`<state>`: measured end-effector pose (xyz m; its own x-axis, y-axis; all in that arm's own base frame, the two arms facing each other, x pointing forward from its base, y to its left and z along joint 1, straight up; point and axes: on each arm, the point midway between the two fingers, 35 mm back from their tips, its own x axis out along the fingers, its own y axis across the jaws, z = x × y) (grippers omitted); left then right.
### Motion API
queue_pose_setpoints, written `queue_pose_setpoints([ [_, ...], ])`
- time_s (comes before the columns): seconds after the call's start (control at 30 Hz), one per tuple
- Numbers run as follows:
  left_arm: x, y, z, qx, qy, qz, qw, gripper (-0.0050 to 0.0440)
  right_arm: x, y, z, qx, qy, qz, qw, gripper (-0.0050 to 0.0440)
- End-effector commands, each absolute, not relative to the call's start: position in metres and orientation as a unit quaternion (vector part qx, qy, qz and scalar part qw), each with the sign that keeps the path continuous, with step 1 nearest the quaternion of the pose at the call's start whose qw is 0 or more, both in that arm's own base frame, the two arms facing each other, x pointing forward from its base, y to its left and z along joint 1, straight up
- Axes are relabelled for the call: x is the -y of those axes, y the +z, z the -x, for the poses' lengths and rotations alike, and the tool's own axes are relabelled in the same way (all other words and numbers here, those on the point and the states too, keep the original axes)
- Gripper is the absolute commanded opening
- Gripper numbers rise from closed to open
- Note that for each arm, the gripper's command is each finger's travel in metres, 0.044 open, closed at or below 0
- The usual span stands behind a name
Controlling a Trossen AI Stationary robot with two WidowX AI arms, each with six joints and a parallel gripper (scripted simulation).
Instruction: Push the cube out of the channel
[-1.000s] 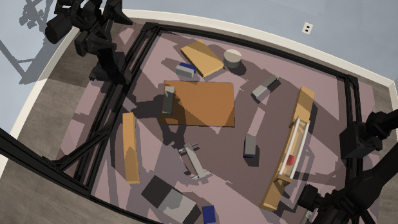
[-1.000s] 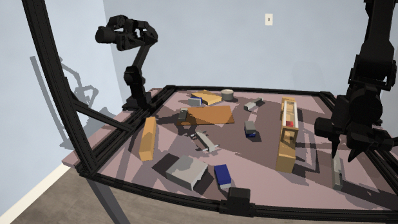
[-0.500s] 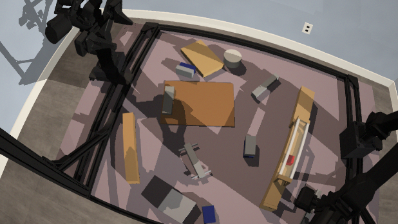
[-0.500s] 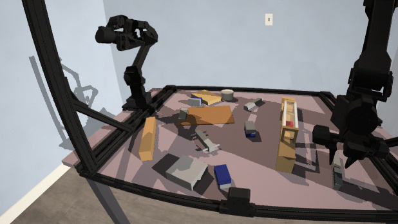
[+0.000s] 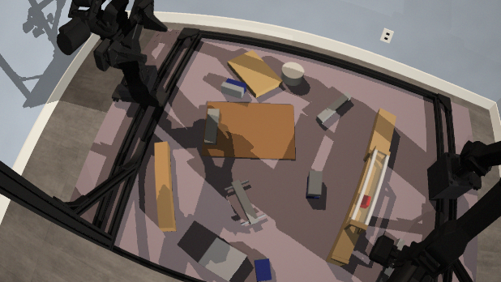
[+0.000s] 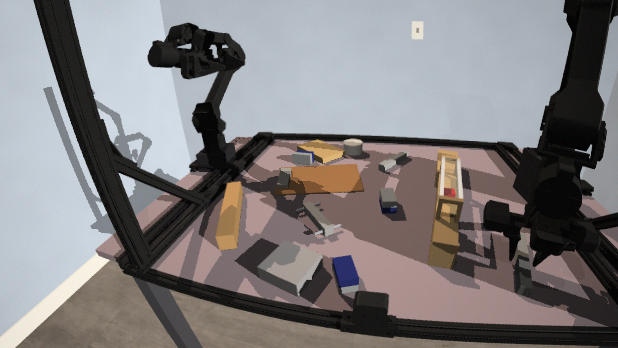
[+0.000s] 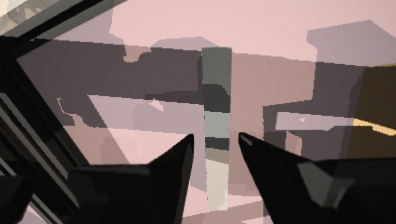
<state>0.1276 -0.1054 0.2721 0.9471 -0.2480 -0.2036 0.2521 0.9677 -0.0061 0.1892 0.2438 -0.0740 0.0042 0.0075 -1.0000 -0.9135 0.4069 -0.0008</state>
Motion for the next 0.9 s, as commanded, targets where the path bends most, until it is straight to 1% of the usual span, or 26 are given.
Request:
queue_pose_setpoints([
  [0.0, 0.1051, 0.2720, -0.1276, -0.101, -0.126, -0.011, 0.987, 0.0400, -0.2438, -0.0740, -0.1892, -0.590, 0.386, 0.384, 0.596, 0.0176],
  [0.07, 0.1051, 0.2720, -0.1276, -0.101, -0.126, -0.011, 0.987, 0.0400, -0.2438, -0.0740, -0.1892, -0.590, 0.386, 0.384, 0.596, 0.0176],
  [0.1, 0.1051, 0.2720, -0.1276, -0.101, -0.126, -0.011, 0.987, 0.0400, -0.2438, -0.0740, -0.1892, -0.590, 0.386, 0.384, 0.596, 0.0152],
  [0.57, 0.1051, 0.2720, -0.1276, -0.101, -0.126, -0.011, 0.987, 0.0400, -0.2438, -0.0740, -0.1892, -0.590, 0.386, 0.384, 0.596, 0.0059],
  [0.87, 0.1051, 0.2720, -0.1276, -0.101, -0.126, -0.011, 0.987, 0.0400, -0.2438, -0.0740, -0.1892, -0.590, 0.386, 0.384, 0.596, 0.0052],
])
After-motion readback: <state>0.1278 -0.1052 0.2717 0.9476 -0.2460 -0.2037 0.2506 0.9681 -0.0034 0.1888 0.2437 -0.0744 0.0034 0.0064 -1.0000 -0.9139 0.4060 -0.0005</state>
